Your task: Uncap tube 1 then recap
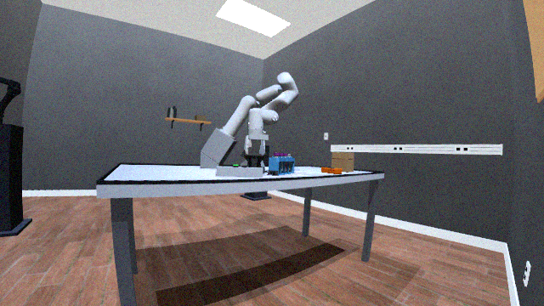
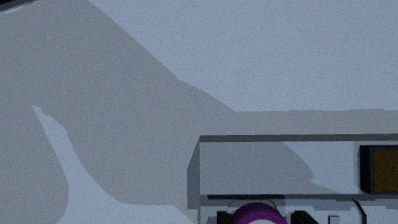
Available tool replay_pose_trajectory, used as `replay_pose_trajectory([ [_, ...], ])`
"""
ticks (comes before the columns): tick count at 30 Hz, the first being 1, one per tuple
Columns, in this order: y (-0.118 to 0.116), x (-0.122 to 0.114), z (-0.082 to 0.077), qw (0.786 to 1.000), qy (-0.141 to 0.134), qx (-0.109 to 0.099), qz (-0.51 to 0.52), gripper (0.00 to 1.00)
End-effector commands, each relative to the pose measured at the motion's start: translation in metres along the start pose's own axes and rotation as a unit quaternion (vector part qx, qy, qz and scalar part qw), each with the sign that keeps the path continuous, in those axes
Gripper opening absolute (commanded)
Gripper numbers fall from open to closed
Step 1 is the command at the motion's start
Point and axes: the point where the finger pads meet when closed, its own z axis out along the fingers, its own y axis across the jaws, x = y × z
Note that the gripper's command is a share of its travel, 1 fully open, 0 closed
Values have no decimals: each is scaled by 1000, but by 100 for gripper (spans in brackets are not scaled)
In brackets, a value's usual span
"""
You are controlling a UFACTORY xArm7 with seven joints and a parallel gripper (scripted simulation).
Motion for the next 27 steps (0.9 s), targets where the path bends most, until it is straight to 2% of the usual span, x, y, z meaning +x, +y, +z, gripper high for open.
replay_pose_trajectory([
  [1,0,2,-25,1000,2,-1,1,0],
  [2,0,2,-30,1000,2,-1,1,0],
  [4,0,2,-30,1000,2,-1,1,0],
  [19,0,2,-105,1000,2,0,1,0],
  [21,0,2,-105,1000,2,0,1,0],
  [25,0,1,-125,1000,2,0,0,0],
  [27,0,2,-125,1000,2,0,0,0],
])
